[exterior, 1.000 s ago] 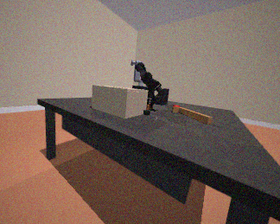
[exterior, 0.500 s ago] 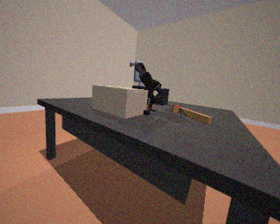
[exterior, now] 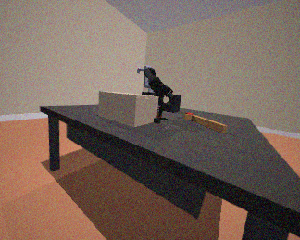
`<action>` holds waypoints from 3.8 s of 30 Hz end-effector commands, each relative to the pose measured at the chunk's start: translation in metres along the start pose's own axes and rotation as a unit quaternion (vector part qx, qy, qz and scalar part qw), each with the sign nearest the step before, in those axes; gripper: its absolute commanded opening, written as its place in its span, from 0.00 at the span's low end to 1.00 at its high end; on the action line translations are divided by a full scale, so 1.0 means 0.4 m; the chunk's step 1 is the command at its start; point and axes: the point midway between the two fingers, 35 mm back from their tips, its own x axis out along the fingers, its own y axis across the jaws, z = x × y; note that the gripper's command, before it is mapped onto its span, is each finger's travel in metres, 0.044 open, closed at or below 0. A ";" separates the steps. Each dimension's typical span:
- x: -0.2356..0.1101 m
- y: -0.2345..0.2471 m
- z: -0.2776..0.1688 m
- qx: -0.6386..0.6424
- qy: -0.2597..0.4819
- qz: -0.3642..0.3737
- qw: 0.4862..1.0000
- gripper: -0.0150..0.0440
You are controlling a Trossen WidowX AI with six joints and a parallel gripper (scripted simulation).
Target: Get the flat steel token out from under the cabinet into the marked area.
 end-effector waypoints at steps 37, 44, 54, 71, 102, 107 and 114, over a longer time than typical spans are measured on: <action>0.006 -0.050 0.050 -0.001 -0.002 0.000 1.000 0.25; 0.006 -0.063 0.050 -0.001 -0.002 0.000 1.000 0.25; 0.007 -0.081 0.050 -0.001 -0.002 0.000 1.000 0.25; 0.007 -0.097 0.050 -0.001 -0.001 0.000 1.000 0.25; 0.008 -0.089 0.000 -0.001 -0.001 0.000 1.000 0.25; 0.008 -0.089 -0.011 -0.001 -0.001 0.000 1.000 0.25; 0.009 -0.088 -0.028 -0.002 -0.001 0.000 1.000 0.25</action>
